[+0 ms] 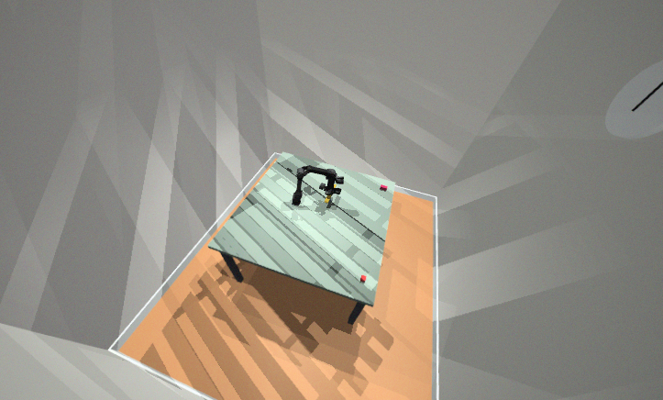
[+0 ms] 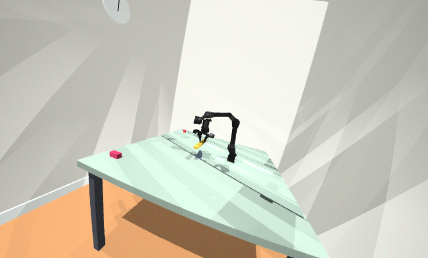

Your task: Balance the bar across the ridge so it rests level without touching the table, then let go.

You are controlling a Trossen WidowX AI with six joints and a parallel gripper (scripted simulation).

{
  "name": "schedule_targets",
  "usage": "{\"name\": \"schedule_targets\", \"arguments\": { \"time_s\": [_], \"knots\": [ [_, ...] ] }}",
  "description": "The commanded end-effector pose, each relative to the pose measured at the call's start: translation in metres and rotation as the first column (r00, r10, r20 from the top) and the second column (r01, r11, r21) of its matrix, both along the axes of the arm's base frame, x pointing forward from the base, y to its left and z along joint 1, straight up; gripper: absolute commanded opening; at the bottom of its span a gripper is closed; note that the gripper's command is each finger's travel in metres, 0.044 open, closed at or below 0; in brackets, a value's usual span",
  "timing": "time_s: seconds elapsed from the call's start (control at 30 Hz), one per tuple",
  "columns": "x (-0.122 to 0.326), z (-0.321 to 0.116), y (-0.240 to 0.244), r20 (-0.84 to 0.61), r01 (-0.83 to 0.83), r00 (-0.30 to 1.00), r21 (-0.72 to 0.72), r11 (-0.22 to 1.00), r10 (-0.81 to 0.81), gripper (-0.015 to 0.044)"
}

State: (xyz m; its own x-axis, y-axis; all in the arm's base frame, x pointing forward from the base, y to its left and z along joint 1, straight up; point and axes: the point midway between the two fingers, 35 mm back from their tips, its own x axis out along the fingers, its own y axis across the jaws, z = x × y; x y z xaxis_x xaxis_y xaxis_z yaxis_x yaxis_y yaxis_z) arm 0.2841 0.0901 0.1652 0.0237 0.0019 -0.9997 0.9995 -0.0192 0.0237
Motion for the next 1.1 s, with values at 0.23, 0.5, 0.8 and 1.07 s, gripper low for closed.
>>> {"name": "schedule_targets", "arguments": {
  "time_s": [0.23, 0.5, 0.8, 1.07],
  "knots": [
    [-0.012, -0.006, 0.008, -0.002, 0.073, 0.997, 0.008, 0.997, -0.073, 0.0],
    [-0.012, -0.019, 0.009, -0.002, 0.073, 0.997, 0.008, 0.997, -0.073, 0.0],
    [-0.012, -0.034, 0.008, -0.002, 0.073, 0.997, 0.008, 0.997, -0.073, 0.0],
    [-0.013, -0.045, 0.008, -0.002, 0.073, 0.997, 0.008, 0.997, -0.073, 0.0]
  ]
}}
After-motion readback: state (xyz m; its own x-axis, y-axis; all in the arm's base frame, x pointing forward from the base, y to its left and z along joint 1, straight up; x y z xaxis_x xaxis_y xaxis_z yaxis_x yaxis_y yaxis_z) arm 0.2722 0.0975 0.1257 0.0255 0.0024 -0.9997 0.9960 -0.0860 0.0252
